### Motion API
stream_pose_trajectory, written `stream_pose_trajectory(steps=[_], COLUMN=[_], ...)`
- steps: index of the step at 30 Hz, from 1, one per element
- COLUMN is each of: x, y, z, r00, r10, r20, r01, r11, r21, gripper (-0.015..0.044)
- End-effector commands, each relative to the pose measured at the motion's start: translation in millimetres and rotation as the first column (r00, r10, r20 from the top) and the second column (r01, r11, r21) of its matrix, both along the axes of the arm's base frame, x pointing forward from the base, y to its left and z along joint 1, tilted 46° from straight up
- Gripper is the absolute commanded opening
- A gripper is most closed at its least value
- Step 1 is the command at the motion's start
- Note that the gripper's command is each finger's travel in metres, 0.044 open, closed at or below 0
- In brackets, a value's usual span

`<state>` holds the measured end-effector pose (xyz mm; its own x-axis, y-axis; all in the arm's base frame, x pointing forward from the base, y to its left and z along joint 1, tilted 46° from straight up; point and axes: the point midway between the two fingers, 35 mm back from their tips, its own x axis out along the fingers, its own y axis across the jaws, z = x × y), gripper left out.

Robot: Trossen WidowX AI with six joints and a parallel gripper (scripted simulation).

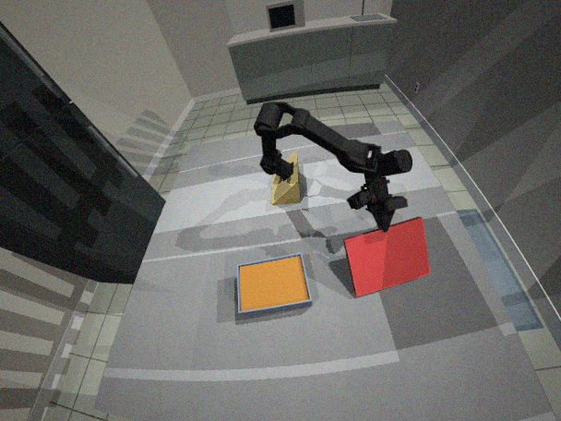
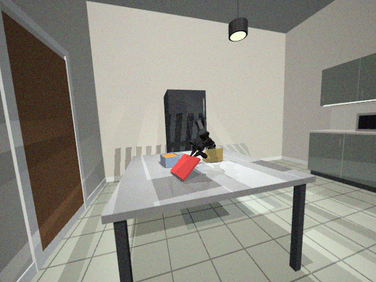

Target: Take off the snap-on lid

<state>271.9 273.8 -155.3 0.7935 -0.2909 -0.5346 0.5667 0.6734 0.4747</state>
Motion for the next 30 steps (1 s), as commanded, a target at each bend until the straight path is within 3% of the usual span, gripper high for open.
stream_pose_trajectory(steps=[1,30], x=[0.4,2.3], y=[-2.0,-18.6], z=[-1.8,-18.1], r00=[1.000,1.000], r10=[0.004,0.004], r20=[0.001,0.002], r01=[-0.004,-0.004], r11=[1.000,1.000], r21=[-0.002,-0.003], gripper=[0.0000,0.0000])
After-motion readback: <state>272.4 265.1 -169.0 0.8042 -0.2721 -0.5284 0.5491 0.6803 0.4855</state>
